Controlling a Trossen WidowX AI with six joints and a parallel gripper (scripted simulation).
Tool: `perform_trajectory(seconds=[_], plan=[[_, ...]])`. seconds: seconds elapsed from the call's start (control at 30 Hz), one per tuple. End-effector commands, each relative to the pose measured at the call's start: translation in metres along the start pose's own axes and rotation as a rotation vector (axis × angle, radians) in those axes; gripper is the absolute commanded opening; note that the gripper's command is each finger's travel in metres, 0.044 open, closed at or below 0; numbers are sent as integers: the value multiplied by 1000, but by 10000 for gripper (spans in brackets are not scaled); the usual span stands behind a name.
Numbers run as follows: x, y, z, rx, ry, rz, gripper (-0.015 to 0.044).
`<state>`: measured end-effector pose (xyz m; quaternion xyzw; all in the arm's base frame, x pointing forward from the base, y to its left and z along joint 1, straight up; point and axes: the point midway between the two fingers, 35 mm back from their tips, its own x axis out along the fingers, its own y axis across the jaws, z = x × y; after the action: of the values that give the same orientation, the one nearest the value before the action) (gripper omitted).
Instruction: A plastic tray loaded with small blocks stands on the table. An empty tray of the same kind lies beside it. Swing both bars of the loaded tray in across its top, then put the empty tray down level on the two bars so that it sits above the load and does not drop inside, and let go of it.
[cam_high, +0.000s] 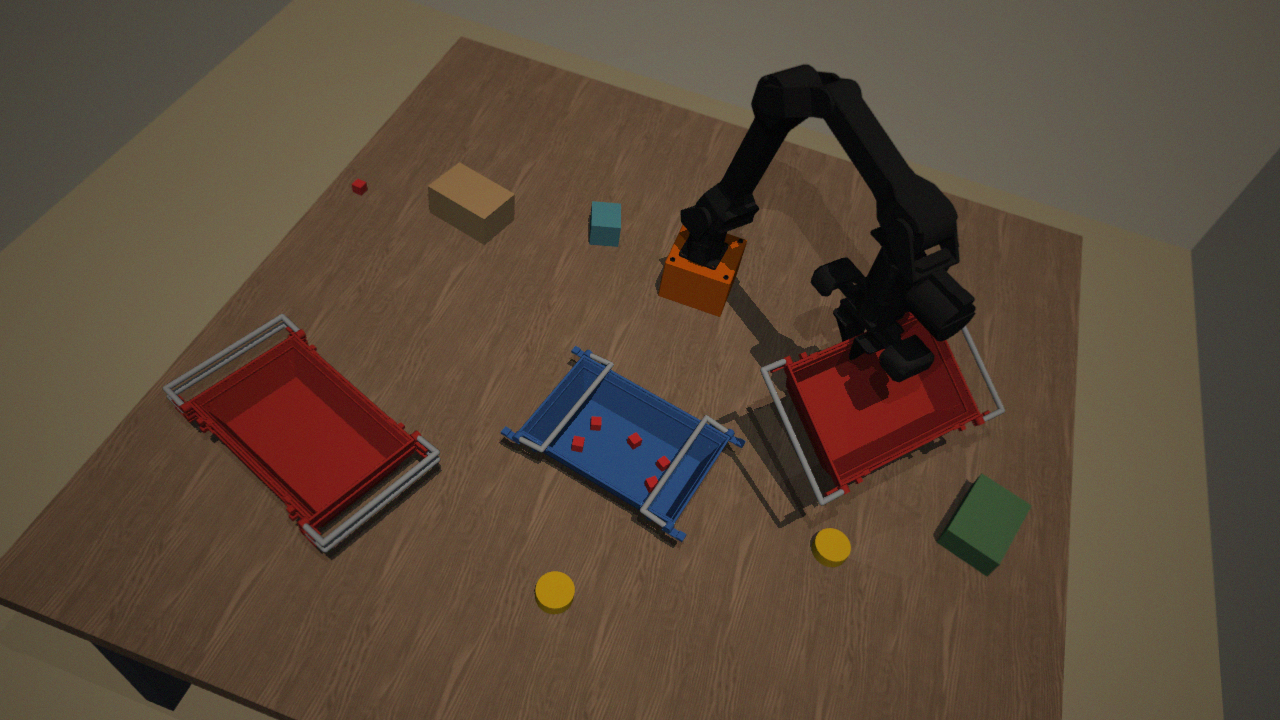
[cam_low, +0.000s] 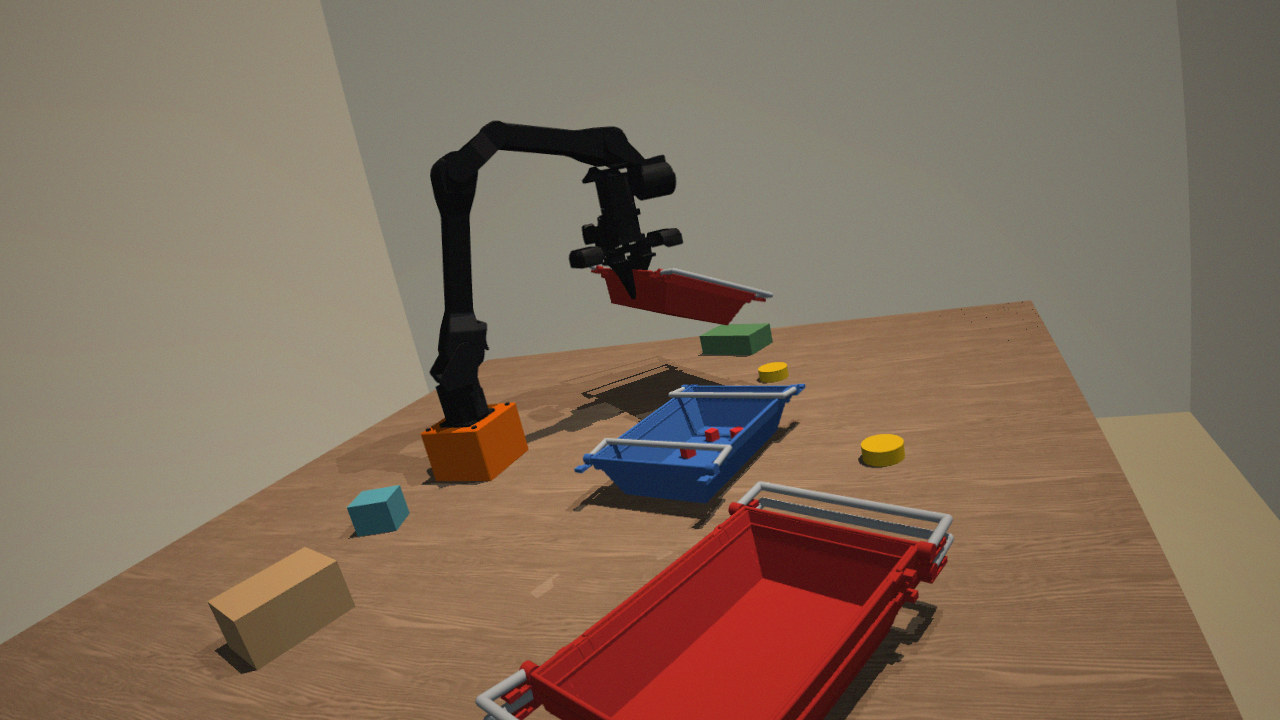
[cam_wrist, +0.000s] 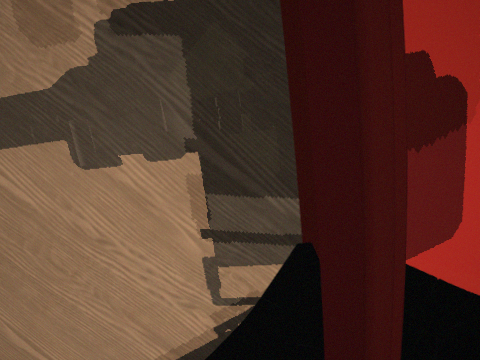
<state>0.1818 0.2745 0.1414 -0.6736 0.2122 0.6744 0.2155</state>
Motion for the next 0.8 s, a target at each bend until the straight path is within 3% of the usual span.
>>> perform_trajectory(seconds=[0.0, 0.77], plan=[[-4, -3, -15, 59, 3, -16, 0], [-4, 12, -105, 398, 8, -17, 0]])
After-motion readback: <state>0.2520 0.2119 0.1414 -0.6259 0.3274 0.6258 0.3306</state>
